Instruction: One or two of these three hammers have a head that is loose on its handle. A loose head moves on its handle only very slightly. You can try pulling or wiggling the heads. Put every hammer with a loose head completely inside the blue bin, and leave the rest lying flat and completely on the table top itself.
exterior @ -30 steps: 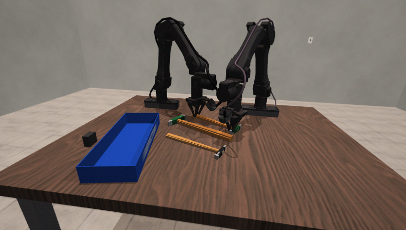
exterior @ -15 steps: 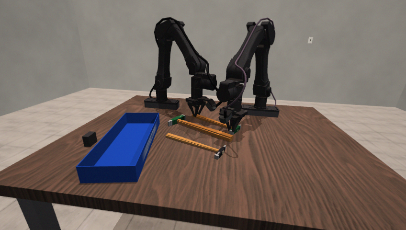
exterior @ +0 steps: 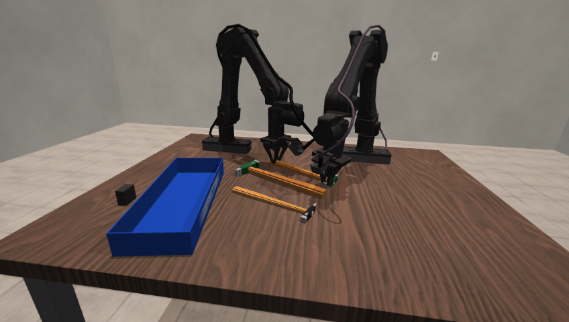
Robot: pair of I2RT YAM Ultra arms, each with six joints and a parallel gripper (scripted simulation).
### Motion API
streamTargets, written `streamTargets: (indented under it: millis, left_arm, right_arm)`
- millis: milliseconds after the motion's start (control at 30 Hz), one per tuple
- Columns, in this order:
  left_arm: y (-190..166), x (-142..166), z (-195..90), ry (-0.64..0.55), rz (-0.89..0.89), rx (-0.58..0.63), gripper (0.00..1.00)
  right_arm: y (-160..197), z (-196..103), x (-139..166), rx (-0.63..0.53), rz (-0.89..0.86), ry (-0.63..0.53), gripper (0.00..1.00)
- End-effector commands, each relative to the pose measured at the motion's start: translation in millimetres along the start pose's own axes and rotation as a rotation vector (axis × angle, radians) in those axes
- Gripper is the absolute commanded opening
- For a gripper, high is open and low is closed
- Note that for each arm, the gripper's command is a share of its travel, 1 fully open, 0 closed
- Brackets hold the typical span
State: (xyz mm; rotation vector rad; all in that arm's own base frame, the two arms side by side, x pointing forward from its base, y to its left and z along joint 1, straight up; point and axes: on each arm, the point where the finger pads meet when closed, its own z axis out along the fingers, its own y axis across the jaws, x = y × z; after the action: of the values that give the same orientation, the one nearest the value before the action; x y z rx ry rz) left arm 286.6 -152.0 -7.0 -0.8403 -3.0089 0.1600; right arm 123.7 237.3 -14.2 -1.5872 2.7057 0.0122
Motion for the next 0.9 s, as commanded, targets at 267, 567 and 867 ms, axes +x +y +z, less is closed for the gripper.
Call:
streamTargets:
  millis: [267, 567, 867]
  left_arm:
    - [9, 0, -2, 0.002, 0.0, -0.03, 0.11]
    - [1, -2, -2, -0.008, 0.001, -0.003, 0.22]
    - [1, -12, -19, -0.049, 0.001, -0.007, 0.41]
  right_arm:
    - [-2, 6, 30, 0.013, 0.018, 0.114, 0.2]
    - [-2, 0, 1, 0.014, 0.018, 0.006, 0.2]
    - [0, 0, 1, 0.006, 0.011, 0.006, 0.2]
